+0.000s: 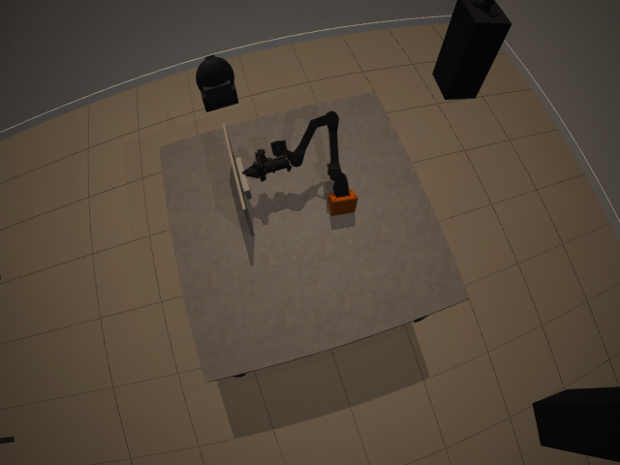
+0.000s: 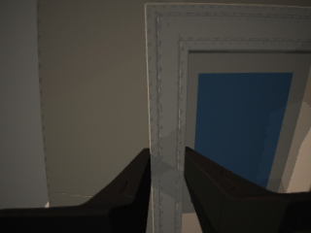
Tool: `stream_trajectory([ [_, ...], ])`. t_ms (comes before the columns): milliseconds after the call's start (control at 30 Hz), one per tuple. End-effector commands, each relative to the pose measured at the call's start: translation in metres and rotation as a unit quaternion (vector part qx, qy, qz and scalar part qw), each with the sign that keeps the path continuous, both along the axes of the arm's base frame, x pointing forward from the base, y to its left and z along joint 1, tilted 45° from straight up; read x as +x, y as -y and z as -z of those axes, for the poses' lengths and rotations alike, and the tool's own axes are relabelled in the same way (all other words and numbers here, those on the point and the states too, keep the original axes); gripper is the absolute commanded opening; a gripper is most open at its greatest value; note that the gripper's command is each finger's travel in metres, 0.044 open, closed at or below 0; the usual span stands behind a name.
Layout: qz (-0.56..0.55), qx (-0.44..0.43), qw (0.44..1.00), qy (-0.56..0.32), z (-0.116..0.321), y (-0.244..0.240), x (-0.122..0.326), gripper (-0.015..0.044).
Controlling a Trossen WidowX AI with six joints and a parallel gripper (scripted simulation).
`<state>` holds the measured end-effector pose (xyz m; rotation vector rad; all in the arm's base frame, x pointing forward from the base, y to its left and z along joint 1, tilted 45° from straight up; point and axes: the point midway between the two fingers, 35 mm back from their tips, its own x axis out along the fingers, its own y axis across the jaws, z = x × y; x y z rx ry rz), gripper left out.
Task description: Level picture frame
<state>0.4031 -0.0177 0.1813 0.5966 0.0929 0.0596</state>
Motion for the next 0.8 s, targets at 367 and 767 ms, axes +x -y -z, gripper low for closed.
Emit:
stream_trajectory([
  [367,0.0,0.003,1.0,0.0,0.0003,0.0004,0.0,0.0],
  [767,0.003,0.052,0.999,-0.005,-0.0002,-0.0001,0.0,0.0],
])
